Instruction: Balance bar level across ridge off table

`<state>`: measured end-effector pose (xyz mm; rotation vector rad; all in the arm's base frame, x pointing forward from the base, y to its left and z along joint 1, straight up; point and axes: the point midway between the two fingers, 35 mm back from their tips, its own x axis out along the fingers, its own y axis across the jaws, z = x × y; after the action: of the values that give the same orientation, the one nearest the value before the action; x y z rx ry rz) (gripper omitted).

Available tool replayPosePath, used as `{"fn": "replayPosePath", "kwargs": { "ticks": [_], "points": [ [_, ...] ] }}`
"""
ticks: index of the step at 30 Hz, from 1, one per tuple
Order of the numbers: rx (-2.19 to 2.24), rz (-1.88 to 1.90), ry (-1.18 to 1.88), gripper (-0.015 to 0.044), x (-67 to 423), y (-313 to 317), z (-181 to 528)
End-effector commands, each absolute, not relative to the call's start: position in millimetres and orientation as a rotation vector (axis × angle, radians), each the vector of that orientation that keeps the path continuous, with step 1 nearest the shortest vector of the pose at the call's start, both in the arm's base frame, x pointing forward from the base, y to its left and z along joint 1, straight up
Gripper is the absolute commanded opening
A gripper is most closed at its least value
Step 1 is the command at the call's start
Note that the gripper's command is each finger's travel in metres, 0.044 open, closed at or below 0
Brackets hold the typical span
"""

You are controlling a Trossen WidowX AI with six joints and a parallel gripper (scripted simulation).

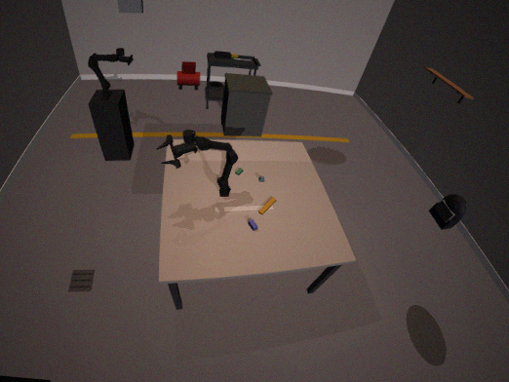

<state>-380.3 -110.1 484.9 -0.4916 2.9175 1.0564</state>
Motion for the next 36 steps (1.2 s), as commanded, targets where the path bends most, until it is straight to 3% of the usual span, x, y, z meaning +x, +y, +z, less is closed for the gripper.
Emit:
{"fn": "replayPosePath", "kwargs": {
  "ticks": [1, 4, 36],
  "points": [
    [-0.496, 1.061, 2.915, 0.0374, -380, -111, 485],
    [-0.556, 1.131, 2.882, 0.0315, -378, -125, 479],
    [-1.305, 2.125, 2.247, 0.0315, -297, -292, 407]
  ]
}}
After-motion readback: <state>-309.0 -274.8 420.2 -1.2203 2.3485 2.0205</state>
